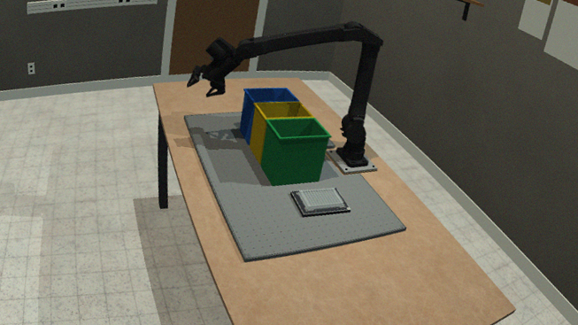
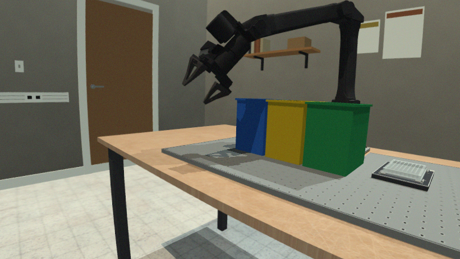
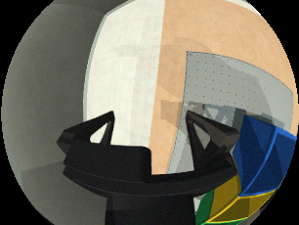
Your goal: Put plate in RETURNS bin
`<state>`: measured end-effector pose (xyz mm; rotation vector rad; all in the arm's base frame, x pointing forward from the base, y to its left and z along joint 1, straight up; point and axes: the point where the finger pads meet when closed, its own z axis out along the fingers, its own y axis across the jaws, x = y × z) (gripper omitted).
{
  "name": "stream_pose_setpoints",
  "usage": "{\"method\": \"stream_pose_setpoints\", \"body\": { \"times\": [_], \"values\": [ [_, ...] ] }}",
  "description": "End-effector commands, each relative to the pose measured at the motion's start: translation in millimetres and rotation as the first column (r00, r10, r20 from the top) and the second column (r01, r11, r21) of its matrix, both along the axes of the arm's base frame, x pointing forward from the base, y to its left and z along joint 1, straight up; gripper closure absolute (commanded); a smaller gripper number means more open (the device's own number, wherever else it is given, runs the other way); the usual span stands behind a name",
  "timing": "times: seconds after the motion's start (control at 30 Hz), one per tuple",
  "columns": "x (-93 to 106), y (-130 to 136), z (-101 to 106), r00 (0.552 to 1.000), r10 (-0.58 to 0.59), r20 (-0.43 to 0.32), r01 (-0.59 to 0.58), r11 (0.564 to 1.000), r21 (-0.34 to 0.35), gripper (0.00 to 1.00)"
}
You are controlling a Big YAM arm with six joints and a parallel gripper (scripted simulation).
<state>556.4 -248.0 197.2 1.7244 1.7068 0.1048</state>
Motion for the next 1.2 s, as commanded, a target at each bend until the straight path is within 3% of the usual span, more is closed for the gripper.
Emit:
{"method": "stream_pose_setpoints", "body": {
  "times": [0.0, 0.23, 0.3, 0.37, 0.43, 0.47, 0.53, 0.7, 0.77, 0.83, 0.93, 1.1, 1.17],
  "values": [
    [-4.9, 14, 14, 0.999, 0.039, -0.019, -0.040, 0.999, -0.020, 0.00],
    [-2.4, 41, 13, 1.000, 0.023, -0.010, -0.023, 1.000, -0.008, 0.00],
    [-2.1, 52, 13, 0.994, 0.103, -0.047, -0.103, 0.995, -0.006, 0.00],
    [14.1, 54, 46, 0.988, 0.156, -0.017, -0.156, 0.987, -0.022, 0.00],
    [14.1, 54, 46, 0.988, 0.156, -0.017, -0.156, 0.987, -0.022, 0.00],
    [9.3, 51, 42, 0.990, 0.141, -0.027, -0.142, 0.990, -0.023, 0.00],
    [-3.0, 76, 13, 0.986, 0.152, -0.074, -0.152, 0.988, 0.006, 0.00],
    [-3.3, 96, 13, 0.987, 0.144, -0.069, -0.144, 0.990, 0.011, 0.00],
    [-4.3, 107, 13, 0.969, 0.223, -0.105, -0.223, 0.975, 0.016, 0.00],
    [12.3, 114, 45, 0.957, 0.279, -0.076, -0.280, 0.960, -0.001, 0.00],
    [-7.8, 131, 13, 0.951, 0.279, -0.135, -0.278, 0.960, 0.024, 0.00],
    [-9.7, 146, 13, 0.956, 0.263, -0.127, -0.261, 0.965, 0.033, 0.00],
    [-11.8, 156, 13, 0.927, 0.339, -0.160, -0.337, 0.941, 0.041, 0.00]
  ]
}}
